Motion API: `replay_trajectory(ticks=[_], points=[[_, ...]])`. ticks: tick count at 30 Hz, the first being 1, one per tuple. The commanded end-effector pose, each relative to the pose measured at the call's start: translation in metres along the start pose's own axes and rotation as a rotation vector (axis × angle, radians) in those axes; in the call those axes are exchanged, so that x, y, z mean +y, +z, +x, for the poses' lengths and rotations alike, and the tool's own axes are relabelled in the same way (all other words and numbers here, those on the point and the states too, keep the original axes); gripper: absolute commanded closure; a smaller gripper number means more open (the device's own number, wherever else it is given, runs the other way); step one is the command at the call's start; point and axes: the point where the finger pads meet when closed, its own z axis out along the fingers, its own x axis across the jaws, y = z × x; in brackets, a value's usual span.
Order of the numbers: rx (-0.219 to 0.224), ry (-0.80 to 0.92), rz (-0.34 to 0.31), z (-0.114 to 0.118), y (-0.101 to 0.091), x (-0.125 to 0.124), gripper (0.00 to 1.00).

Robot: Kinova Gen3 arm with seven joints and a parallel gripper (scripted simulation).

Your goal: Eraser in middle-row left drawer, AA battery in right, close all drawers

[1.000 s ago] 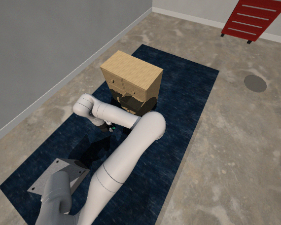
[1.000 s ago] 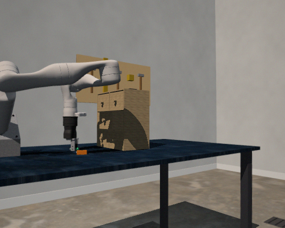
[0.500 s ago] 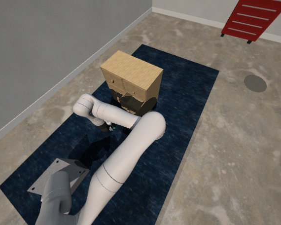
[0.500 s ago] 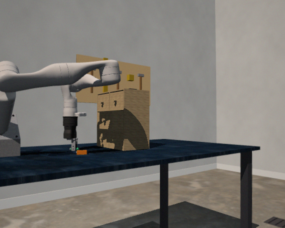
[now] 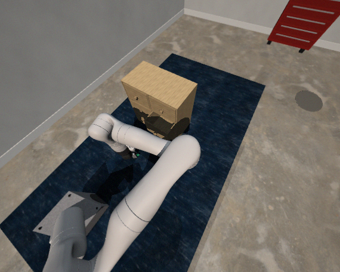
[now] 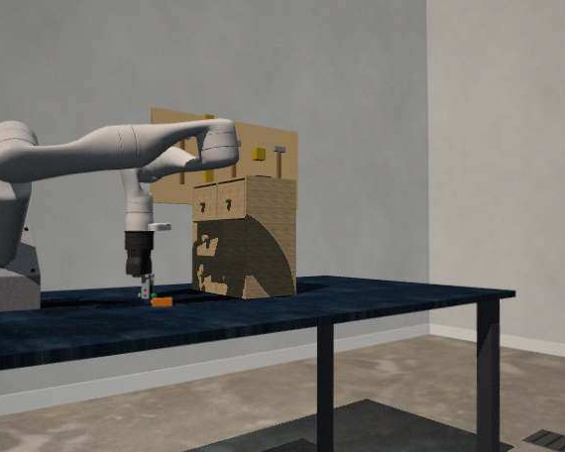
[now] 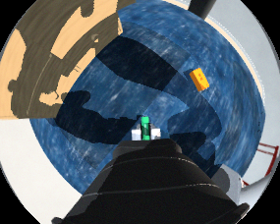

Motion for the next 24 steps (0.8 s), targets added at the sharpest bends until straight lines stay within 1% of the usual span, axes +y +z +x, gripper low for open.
replay_trajectory(ticks=[1, 4, 6, 7, 10, 16, 19, 21, 24], points=[[-0.002, 0.000, 0.001, -0.001, -0.002, 0.000, 0.69], [-0.002, 0.000, 0.001, -0.001, -0.010, 0.000, 0.69], [-0.002, 0.000, 0.001, -0.001, -0.010, 0.000, 0.69], [-0.002, 0.000, 0.001, -0.001, -0.015, 0.000, 0.69], [-0.002, 0.000, 0.001, -0.001, -0.033, 0.000, 0.69], [-0.002, 0.000, 0.001, 0.000, -0.076, 0.000, 0.69], [-0.002, 0.000, 0.001, 0.000, -0.092, 0.000, 0.69], [-0.002, 0.000, 0.001, 0.000, -0.098, 0.000, 0.69], [-0.002, 0.000, 0.001, 0.000, -0.099, 0.000, 0.69]])
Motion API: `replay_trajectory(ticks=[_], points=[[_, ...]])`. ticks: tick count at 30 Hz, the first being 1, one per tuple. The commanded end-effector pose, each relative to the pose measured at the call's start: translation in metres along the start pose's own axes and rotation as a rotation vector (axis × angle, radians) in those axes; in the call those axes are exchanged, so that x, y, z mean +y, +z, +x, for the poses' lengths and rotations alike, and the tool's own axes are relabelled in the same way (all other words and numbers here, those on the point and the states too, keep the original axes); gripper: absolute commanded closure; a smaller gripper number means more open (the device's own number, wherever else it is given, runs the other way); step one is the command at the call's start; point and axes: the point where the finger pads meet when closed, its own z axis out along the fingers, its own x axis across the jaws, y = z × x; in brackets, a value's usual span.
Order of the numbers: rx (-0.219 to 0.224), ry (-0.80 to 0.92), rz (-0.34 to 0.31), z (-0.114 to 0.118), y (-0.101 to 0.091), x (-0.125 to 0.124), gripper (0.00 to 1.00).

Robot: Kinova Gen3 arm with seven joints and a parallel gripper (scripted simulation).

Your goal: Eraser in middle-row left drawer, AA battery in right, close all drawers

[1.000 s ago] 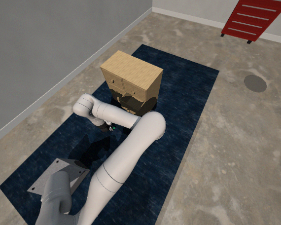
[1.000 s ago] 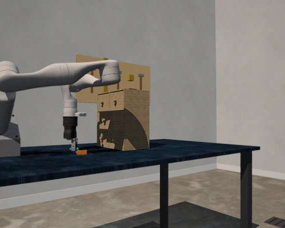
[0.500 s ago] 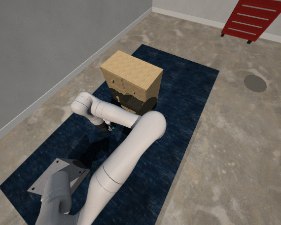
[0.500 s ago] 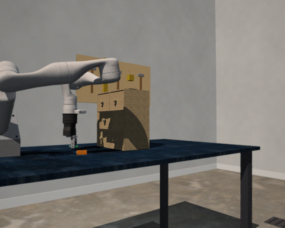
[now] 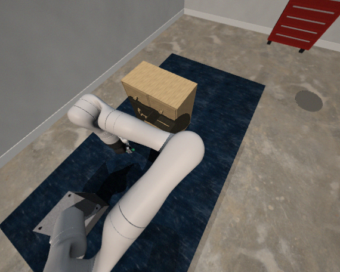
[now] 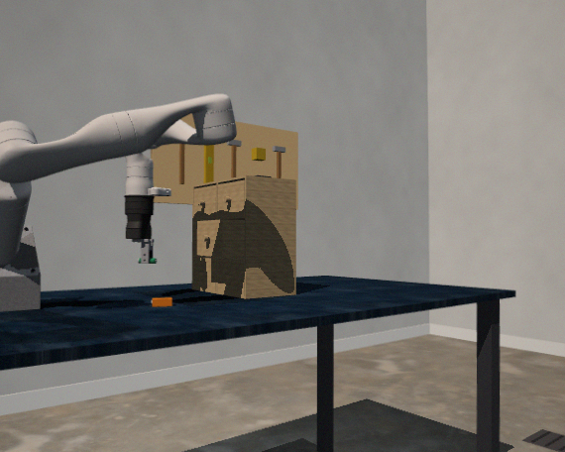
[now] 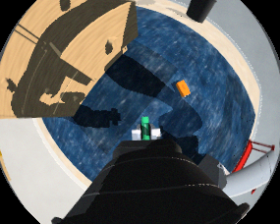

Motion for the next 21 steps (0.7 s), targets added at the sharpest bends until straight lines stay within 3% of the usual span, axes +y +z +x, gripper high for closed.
replay_trajectory(ticks=[1, 21], points=[[-0.007, 0.002, 0.005, -0.0020, -0.0061, -0.0016, 0.69], [-0.002, 0.057, 0.004, 0.0002, -0.0056, -0.0034, 0.69]])
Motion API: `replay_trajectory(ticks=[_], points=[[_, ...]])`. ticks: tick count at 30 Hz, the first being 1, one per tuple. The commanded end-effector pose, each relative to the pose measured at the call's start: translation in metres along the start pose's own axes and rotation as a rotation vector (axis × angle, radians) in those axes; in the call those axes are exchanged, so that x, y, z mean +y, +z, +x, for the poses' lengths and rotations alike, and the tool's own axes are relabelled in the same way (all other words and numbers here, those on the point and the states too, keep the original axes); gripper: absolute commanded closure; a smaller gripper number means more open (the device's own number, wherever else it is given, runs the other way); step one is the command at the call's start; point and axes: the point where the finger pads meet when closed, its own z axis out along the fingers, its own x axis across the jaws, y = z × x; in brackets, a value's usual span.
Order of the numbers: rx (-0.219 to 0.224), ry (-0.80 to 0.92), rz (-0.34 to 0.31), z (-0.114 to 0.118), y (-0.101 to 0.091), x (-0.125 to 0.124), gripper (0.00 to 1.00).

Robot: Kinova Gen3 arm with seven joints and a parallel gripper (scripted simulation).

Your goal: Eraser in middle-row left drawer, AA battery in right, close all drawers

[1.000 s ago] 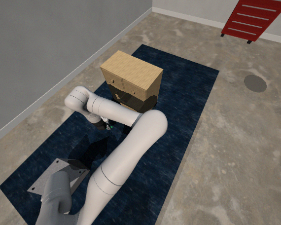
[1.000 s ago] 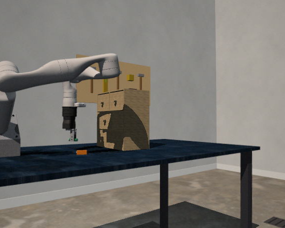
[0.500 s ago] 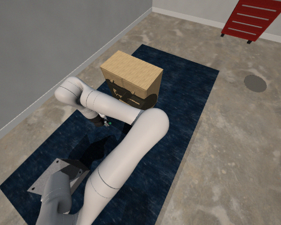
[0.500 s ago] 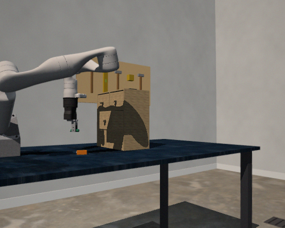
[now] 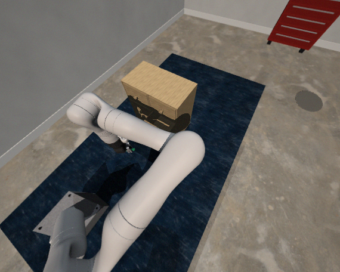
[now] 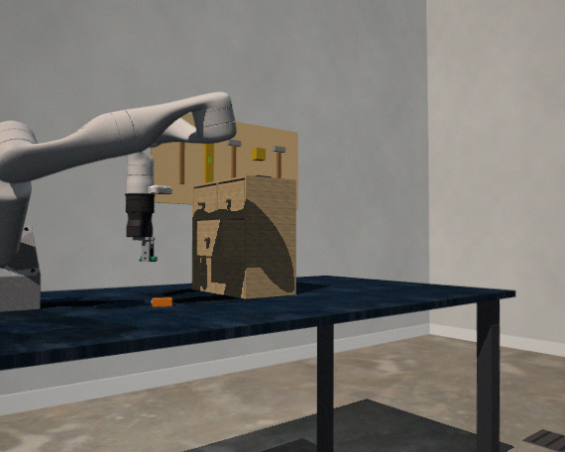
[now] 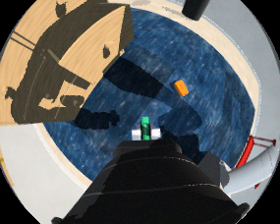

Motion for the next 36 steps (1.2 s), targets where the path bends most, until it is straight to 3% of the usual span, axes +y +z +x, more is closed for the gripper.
replay_trajectory(ticks=[1, 14, 27, 29, 36], points=[[0.000, 0.026, 0.000, 0.000, 0.000, -0.002, 0.69], [0.022, 0.297, 0.001, 0.010, 0.004, -0.010, 0.69], [0.047, 0.874, 0.010, 0.023, 0.008, -0.025, 0.69], [0.047, 0.874, 0.010, 0.023, 0.008, -0.025, 0.69], [0.048, 1.240, 0.017, 0.025, 0.008, -0.034, 0.69]])
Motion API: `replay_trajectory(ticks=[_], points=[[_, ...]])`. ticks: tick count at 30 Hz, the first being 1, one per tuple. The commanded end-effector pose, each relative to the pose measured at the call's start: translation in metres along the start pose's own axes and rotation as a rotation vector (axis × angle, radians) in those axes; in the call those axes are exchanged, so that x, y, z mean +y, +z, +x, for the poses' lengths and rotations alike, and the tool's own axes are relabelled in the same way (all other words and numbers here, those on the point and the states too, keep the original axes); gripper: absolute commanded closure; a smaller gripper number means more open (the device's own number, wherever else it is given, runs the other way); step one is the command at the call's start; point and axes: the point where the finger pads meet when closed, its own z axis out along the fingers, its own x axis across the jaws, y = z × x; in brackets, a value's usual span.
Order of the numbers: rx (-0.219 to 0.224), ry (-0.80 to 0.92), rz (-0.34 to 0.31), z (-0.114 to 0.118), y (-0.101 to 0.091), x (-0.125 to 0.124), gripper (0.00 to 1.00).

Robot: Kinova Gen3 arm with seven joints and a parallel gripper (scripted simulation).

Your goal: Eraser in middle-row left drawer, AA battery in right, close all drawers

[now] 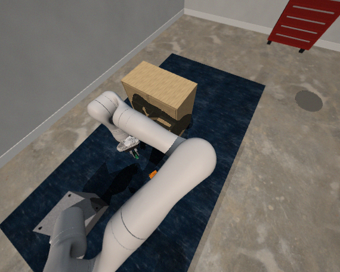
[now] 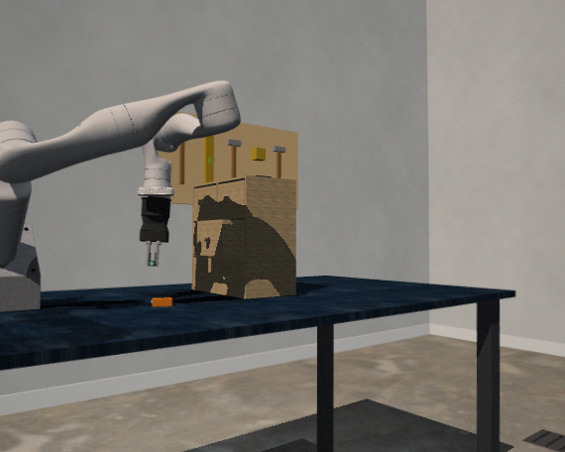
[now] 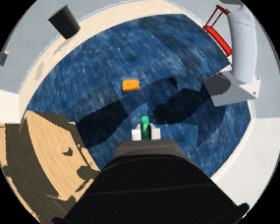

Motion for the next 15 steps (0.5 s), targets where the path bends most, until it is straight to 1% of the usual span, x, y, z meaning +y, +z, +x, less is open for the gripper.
replay_trajectory(ticks=[1, 8, 10, 15], points=[[-0.009, 0.134, -0.007, -0.007, -0.003, -0.002, 0.69], [-0.010, 0.482, -0.019, -0.016, -0.005, -0.003, 0.69], [-0.010, 0.482, -0.019, -0.016, -0.005, -0.003, 0.69], [-0.011, 0.697, -0.031, -0.023, -0.007, -0.001, 0.69]])
